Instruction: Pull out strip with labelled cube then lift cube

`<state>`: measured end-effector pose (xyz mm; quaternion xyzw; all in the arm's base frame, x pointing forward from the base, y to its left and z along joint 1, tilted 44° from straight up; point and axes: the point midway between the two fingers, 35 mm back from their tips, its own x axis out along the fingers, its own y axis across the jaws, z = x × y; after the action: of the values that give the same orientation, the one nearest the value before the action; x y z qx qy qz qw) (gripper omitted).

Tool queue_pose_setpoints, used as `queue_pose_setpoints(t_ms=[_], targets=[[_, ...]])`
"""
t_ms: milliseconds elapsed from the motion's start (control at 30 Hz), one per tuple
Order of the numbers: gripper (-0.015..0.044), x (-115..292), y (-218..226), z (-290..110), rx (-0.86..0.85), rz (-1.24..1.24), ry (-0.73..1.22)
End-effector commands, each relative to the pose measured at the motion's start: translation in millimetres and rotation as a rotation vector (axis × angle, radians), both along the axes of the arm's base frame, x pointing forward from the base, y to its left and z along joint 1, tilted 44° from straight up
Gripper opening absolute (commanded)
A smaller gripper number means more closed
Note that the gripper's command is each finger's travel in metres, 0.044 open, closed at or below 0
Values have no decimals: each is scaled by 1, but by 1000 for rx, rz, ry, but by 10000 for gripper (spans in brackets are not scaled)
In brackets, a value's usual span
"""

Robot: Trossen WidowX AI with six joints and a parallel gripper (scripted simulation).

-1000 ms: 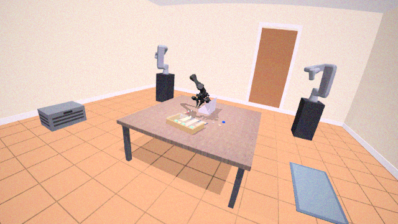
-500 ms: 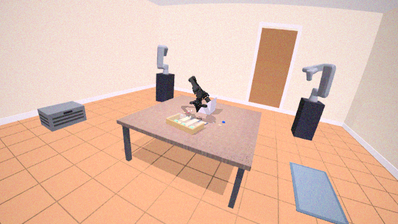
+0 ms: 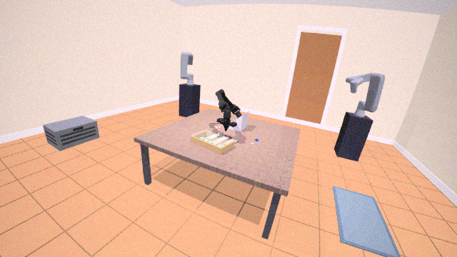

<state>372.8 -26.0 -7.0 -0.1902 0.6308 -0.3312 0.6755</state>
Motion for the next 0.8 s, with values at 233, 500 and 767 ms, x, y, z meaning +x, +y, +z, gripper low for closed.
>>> queue_pose_setpoints(t_ms=[233, 500, 767], targets=[[0, 1, -12, -14, 5, -6, 2], [0, 1, -22, -23, 5, -6, 2], [0, 1, -31, -33, 4, -6, 2]])
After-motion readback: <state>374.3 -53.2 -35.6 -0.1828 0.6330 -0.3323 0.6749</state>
